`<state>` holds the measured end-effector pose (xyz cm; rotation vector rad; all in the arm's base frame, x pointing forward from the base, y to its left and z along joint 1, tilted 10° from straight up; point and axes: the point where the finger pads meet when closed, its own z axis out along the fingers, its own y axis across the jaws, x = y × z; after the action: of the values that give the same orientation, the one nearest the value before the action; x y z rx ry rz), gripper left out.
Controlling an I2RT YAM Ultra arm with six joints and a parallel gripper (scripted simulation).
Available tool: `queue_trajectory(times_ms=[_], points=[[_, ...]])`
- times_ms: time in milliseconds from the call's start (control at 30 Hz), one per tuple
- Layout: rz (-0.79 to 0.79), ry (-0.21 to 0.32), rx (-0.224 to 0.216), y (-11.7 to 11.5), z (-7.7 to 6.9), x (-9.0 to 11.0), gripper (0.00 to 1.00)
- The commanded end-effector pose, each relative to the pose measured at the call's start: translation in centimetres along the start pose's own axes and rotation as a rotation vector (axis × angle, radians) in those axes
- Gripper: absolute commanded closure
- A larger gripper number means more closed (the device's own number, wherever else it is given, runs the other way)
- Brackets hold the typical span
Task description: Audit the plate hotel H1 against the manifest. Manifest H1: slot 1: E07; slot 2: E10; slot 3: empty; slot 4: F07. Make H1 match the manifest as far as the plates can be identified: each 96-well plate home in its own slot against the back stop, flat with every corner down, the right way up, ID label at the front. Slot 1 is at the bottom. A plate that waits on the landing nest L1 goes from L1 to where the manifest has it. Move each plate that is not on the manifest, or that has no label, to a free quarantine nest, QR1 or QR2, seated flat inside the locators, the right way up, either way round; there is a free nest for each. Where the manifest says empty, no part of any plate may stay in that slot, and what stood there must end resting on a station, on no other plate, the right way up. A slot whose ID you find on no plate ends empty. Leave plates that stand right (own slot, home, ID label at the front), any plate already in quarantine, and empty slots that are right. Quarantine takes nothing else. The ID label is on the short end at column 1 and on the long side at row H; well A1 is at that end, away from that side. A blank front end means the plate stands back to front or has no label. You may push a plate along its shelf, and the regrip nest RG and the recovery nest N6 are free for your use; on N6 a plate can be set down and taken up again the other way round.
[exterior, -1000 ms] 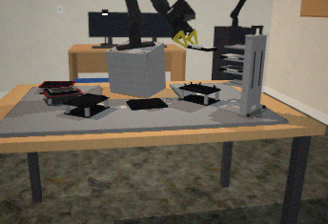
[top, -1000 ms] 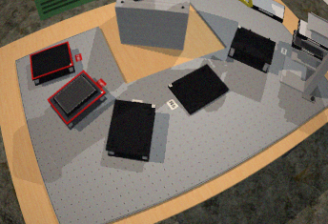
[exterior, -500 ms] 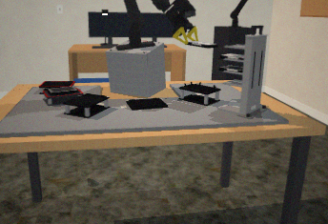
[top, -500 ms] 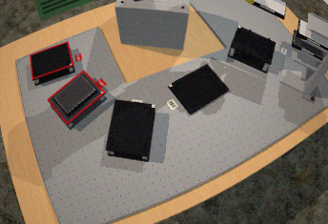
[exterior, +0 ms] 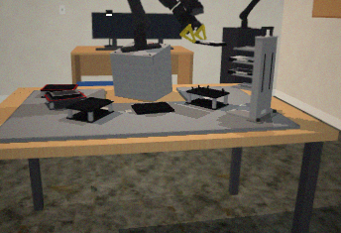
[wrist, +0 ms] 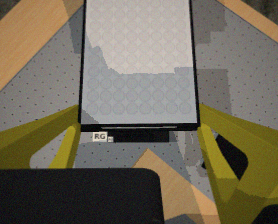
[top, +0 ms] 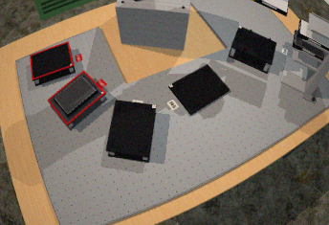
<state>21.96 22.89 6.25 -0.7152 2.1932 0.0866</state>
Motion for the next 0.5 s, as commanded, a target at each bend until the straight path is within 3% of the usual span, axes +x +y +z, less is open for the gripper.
queue_trajectory(times_ms=[0, 467], points=[[0.03, -0.051, -0.006, 0.15, -0.92, -2.23, 0.14], [0.028, -0.051, -0.009, 0.24, -1.87, -3.04, 0.14]])
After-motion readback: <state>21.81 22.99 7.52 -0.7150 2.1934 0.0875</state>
